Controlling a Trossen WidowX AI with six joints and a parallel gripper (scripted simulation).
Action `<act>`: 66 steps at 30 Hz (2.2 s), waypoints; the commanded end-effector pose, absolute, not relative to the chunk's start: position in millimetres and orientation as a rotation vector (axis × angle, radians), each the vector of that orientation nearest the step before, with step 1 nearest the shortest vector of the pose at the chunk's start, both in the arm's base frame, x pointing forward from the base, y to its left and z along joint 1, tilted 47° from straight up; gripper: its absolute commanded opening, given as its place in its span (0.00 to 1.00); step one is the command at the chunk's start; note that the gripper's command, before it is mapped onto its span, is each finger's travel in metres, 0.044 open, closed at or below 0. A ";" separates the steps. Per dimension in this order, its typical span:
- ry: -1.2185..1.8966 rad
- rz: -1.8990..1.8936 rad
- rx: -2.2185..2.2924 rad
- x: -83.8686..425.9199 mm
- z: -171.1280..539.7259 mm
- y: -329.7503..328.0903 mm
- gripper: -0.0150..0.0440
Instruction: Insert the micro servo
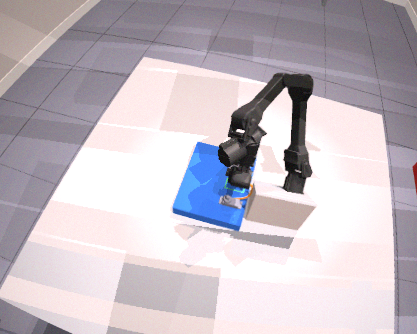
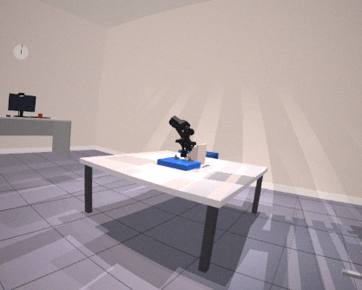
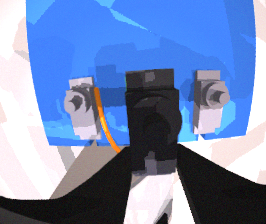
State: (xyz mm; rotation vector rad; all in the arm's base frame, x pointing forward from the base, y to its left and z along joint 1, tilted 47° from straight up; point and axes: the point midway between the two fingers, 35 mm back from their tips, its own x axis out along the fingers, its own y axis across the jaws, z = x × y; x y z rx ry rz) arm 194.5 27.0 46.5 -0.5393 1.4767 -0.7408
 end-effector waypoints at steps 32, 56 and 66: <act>1.470 -0.739 -0.530 192.0 27.1 7.5 0.25; 1.470 -0.740 -0.531 190.8 10.4 -10.6 0.25; 1.469 -0.740 -0.531 190.3 3.5 -18.0 0.25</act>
